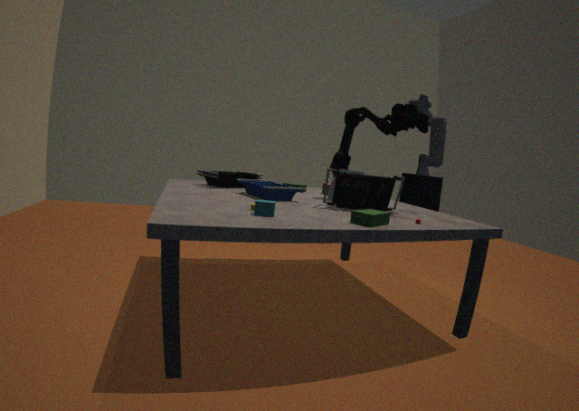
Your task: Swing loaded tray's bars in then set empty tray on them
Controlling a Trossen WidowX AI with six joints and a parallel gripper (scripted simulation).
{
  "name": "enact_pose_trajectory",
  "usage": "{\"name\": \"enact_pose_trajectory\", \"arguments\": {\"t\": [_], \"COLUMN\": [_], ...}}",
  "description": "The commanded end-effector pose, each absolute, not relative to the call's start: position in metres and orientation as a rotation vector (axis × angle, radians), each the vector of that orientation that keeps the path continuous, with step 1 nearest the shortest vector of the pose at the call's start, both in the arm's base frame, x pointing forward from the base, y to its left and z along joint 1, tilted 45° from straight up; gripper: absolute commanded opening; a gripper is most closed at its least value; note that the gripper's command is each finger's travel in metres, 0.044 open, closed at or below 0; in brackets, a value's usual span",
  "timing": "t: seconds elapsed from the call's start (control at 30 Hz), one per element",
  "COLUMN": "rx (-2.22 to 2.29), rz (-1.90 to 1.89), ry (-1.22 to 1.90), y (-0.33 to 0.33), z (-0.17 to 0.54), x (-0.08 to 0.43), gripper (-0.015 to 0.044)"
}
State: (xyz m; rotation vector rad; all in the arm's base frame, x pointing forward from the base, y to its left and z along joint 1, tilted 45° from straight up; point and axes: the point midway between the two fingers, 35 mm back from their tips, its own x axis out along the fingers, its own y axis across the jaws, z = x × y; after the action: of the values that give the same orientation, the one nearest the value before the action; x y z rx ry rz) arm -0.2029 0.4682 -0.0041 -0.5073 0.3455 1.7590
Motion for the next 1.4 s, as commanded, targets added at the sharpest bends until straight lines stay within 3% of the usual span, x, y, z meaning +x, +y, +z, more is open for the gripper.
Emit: {"name": "enact_pose_trajectory", "arguments": {"t": [0.0,0.4,0.83,1.1,1.37], "rx": [-0.544,-0.649,-0.698,-0.753,-0.812], "rz": [1.575,1.047,0.358,-0.053,-0.392], "ry": [0.443,0.732,1.099,1.349,1.538], "y": [0.486,0.476,0.353,0.24,0.147], "z": [-0.022,-0.071,-0.105,-0.104,-0.083], "x": [-0.137,0.05,0.233,0.302,0.33], "gripper": [0.0087,0.0087,0.0087,0.0087,0.0087]}}
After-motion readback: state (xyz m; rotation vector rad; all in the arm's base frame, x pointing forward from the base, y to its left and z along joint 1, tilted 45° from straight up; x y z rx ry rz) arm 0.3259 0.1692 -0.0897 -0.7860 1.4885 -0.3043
